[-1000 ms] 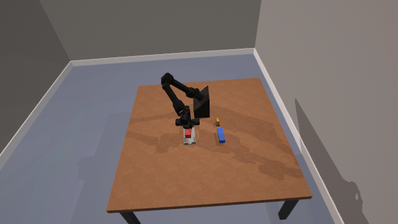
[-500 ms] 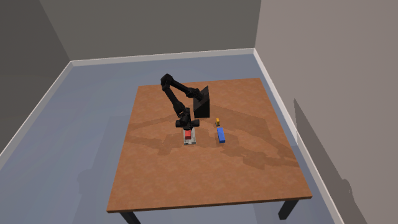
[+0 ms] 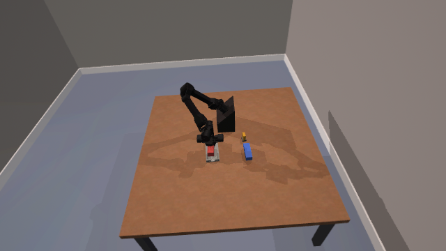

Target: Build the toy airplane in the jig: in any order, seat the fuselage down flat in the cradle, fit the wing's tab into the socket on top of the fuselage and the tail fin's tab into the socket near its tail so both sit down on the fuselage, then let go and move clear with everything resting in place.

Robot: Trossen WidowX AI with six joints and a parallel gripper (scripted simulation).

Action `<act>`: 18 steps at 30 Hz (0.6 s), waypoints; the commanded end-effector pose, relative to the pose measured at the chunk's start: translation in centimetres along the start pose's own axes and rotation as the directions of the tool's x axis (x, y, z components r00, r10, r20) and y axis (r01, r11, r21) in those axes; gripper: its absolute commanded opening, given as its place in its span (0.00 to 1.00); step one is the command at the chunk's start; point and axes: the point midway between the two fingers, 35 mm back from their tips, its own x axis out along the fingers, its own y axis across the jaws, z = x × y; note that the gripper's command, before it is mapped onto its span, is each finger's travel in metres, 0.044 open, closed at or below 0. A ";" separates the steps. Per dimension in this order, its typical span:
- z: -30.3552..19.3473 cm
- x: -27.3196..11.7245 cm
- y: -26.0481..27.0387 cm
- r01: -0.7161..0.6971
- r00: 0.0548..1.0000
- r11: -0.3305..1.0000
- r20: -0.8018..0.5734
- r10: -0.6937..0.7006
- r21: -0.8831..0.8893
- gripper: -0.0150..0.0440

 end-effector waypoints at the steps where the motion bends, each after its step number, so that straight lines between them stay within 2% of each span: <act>1: 0.0 0.0 0.0 0.000 1.000 1.000 0.000 0.000 0.002 0.66; 9: 0.0 0.0 0.0 0.000 1.000 1.000 0.000 0.000 0.002 1.00; 16: 0.1 -0.3 0.0 -0.001 1.000 1.000 0.000 0.001 0.001 1.00; 18: 0.4 -2.1 0.2 -0.008 1.000 1.000 0.001 0.008 0.000 1.00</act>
